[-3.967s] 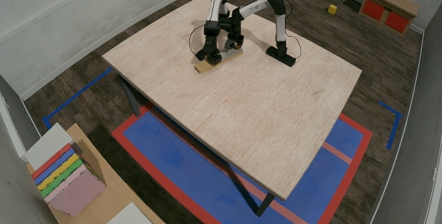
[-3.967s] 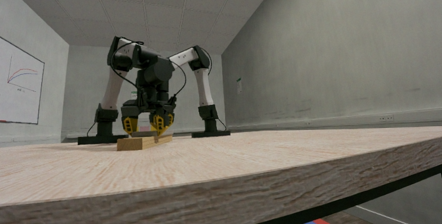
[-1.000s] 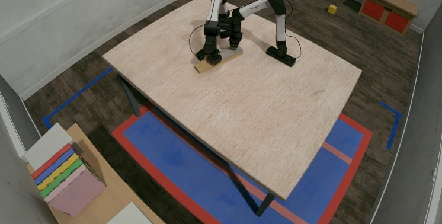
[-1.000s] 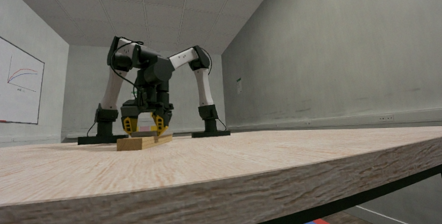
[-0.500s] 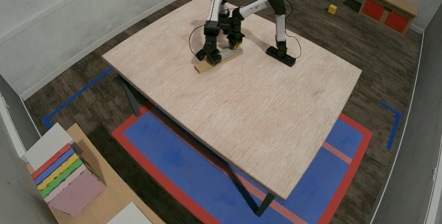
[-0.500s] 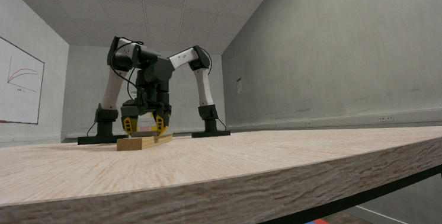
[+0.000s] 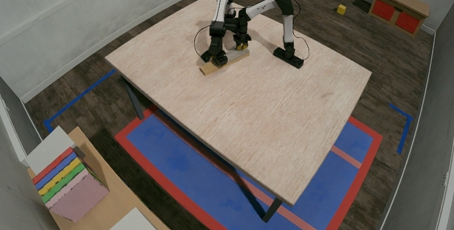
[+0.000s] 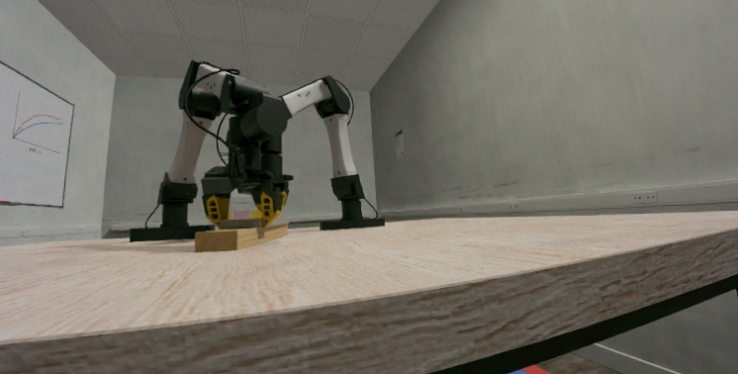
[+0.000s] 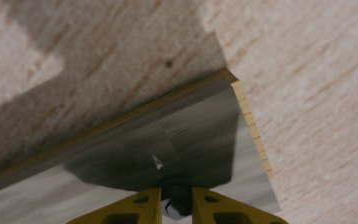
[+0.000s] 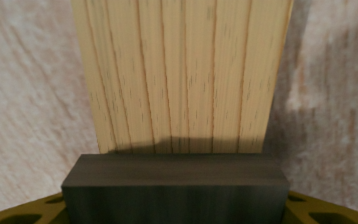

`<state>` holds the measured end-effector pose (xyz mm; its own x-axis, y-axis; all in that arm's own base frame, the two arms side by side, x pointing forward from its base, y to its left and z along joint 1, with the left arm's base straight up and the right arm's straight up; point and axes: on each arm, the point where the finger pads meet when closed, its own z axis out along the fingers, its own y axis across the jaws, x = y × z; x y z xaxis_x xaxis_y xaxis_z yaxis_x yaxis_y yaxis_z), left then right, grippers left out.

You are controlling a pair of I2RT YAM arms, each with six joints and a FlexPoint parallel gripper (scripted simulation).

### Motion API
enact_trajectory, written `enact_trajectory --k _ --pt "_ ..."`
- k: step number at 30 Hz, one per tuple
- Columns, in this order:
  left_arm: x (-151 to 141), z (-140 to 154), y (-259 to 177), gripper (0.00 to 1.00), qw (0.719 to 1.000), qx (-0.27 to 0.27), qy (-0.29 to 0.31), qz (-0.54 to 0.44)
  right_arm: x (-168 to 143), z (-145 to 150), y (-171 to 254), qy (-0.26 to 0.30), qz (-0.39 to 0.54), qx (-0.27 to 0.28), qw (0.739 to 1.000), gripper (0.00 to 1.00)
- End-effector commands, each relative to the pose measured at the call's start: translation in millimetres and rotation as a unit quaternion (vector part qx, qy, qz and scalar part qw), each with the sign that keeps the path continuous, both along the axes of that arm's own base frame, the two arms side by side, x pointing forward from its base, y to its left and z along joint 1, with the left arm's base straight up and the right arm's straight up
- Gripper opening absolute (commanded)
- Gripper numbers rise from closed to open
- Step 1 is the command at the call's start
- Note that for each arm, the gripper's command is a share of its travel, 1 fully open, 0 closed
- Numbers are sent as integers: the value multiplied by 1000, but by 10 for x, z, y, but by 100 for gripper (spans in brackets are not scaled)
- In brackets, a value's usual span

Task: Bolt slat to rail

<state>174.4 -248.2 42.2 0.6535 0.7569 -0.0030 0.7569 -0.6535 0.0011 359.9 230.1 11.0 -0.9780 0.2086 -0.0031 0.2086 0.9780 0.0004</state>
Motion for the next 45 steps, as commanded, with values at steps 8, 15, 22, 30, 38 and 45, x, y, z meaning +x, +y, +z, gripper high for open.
enact_trajectory --k 8,15,22,30,38,45 --pt "29 6 -20 14 977 5 0 -211 30 69 32 -10 0 6 1000 67" --pt "29 5 -20 14 955 5 0 -298 30 69 32 -10 0 6 1000 67" --pt "29 5 -21 14 955 5 0 -298 30 69 32 -10 0 6 1000 67" --pt "30 5 -21 14 955 5 0 -298 30 69 32 -10 0 6 1000 67" --pt "27 25 -21 14 956 -2 -5 -293 30 69 32 -10 0 6 1000 67" --pt "27 18 -21 14 956 0 -3 -294 30 69 32 -10 0 6 1000 67"
